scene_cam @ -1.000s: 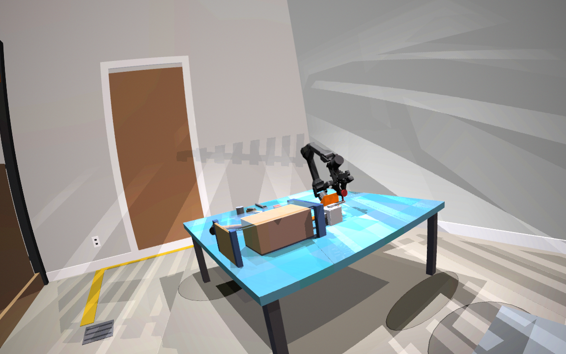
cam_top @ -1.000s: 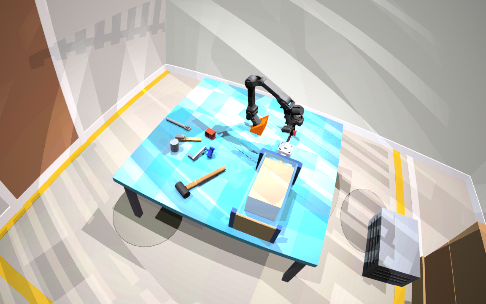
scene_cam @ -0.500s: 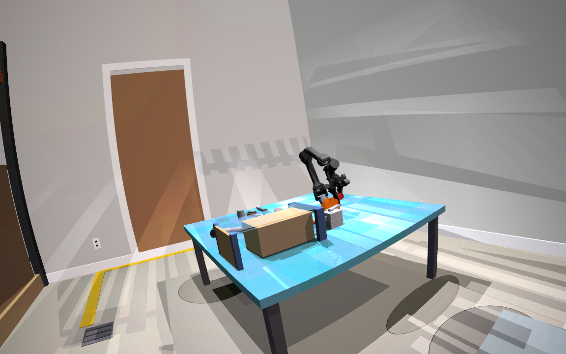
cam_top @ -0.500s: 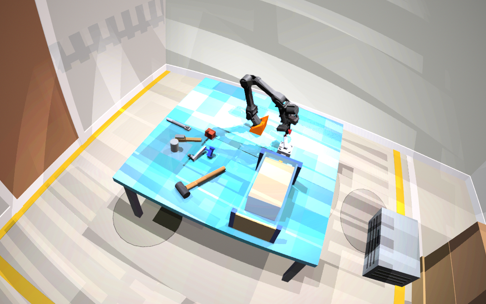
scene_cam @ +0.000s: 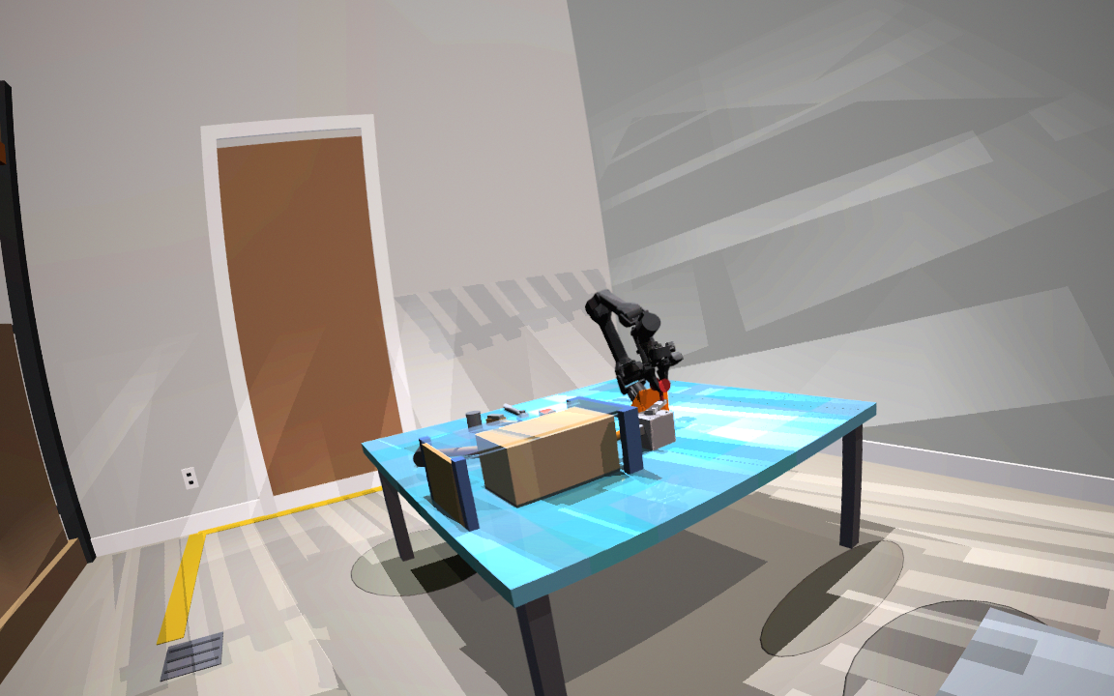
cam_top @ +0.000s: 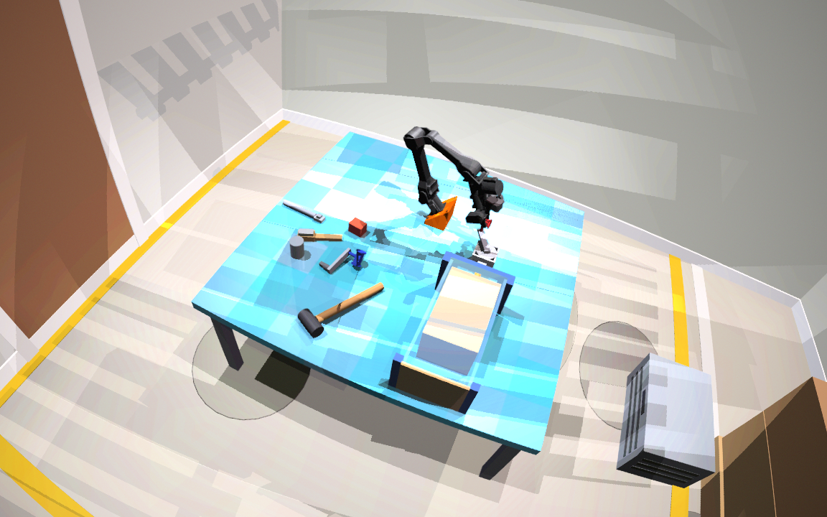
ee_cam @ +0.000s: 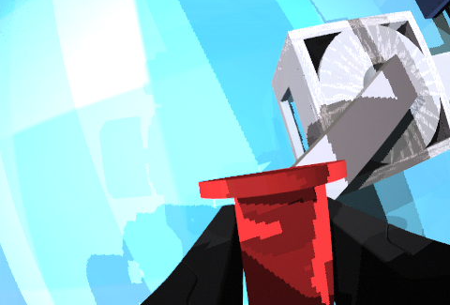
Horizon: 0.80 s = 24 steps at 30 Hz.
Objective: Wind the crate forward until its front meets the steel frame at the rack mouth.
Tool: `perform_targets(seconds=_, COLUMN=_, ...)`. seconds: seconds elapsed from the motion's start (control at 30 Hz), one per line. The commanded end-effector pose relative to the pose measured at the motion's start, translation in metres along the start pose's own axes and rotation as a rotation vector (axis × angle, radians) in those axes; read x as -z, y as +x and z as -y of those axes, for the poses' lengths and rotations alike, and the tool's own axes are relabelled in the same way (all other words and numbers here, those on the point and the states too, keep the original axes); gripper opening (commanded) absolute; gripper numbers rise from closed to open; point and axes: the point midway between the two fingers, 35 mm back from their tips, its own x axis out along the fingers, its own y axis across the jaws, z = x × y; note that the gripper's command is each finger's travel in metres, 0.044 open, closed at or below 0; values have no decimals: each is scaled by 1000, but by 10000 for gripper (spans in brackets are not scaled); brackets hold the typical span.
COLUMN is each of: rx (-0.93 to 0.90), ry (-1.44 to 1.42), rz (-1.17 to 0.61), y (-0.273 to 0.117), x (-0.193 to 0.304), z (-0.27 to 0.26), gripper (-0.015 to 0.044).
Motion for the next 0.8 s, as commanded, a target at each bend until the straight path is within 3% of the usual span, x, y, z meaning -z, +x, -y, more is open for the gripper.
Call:
perform_targets(seconds=0.0, rx=22, ry=4, rz=-19, y=-1, x=10, z=8, gripper=0)
perform_targets(seconds=0.77, rx=24, ry=5, rz=-21, y=-9, x=25, z=31, gripper=0)
